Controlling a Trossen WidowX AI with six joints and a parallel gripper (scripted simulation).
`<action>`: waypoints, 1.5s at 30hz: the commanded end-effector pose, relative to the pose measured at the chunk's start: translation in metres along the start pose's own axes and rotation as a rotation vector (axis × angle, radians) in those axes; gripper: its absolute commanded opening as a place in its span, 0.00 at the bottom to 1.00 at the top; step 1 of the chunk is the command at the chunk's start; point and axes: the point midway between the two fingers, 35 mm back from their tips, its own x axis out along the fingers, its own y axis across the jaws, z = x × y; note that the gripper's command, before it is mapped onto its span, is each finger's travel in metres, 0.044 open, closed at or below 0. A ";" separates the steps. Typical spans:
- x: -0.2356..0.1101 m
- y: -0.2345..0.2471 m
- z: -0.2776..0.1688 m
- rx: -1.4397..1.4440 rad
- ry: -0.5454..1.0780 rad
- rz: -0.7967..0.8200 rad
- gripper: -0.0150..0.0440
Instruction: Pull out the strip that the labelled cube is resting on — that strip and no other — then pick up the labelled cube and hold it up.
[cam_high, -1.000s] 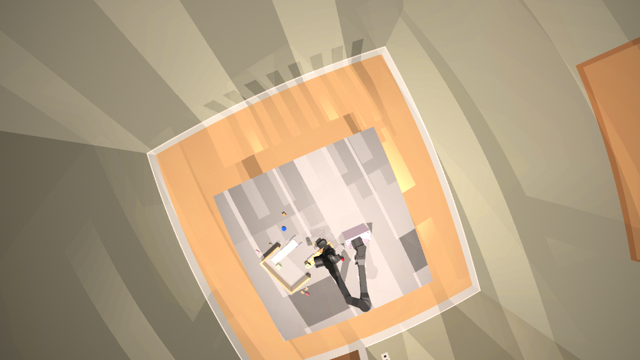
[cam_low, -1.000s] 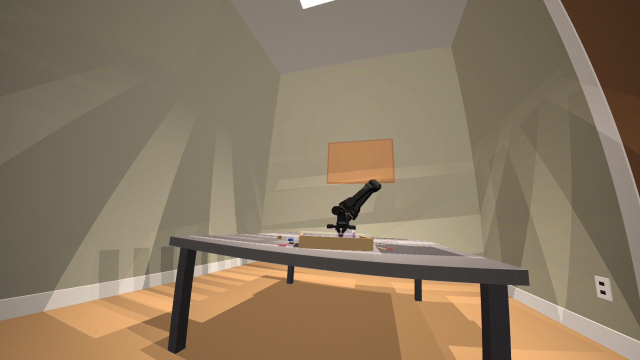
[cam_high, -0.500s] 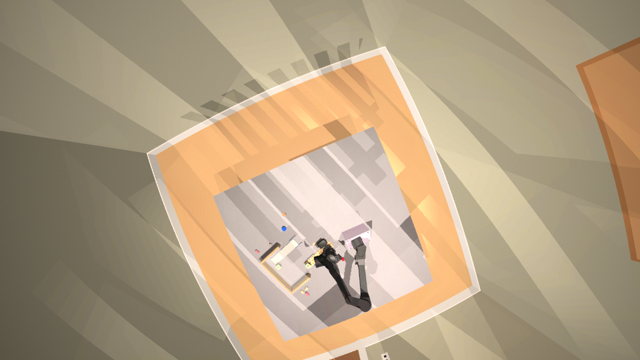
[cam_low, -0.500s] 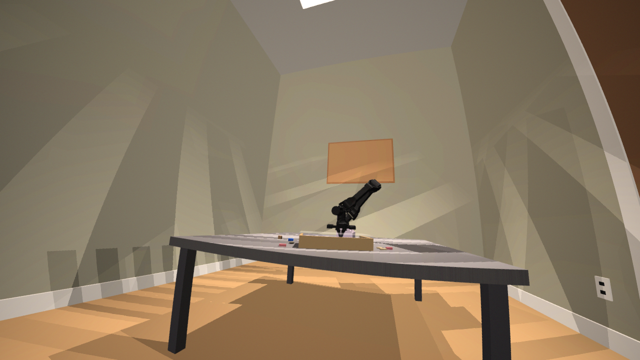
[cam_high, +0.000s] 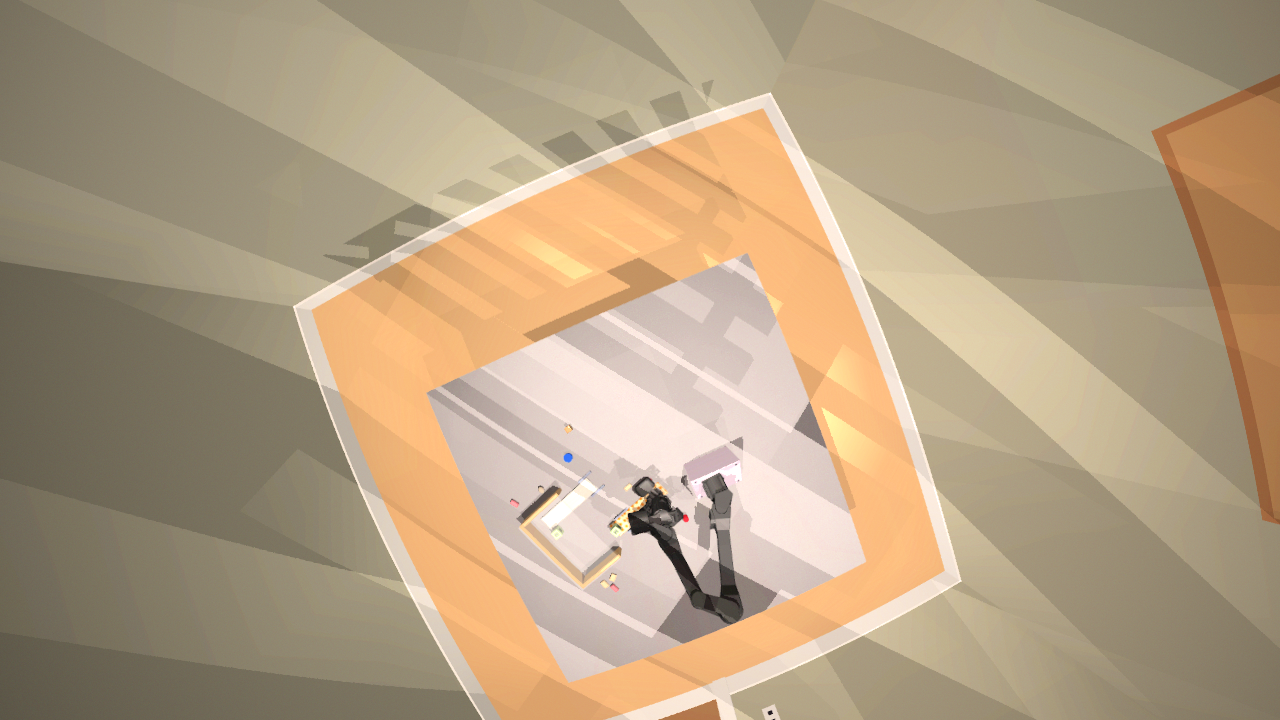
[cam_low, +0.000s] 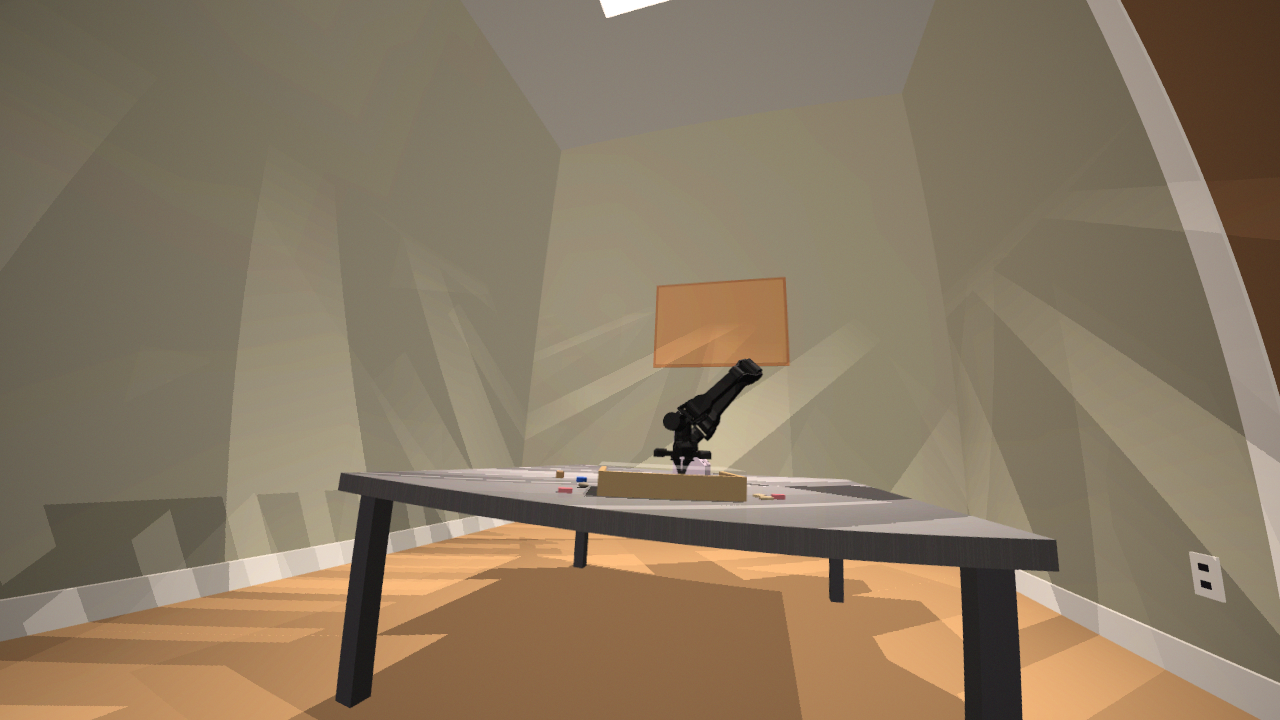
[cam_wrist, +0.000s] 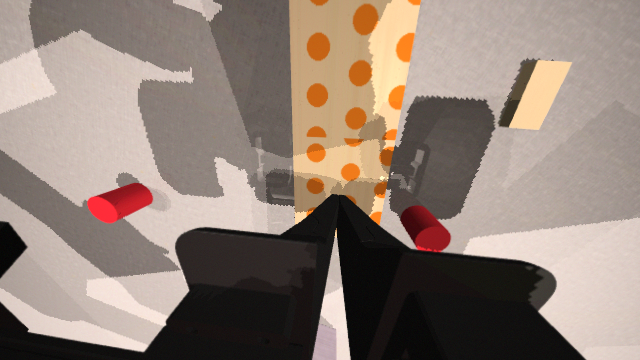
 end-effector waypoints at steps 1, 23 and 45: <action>0.003 0.002 -0.008 0.004 0.025 0.001 0.25; -0.040 0.001 0.028 -0.135 0.024 0.001 0.52; -0.048 0.001 0.104 -0.137 0.021 0.000 1.00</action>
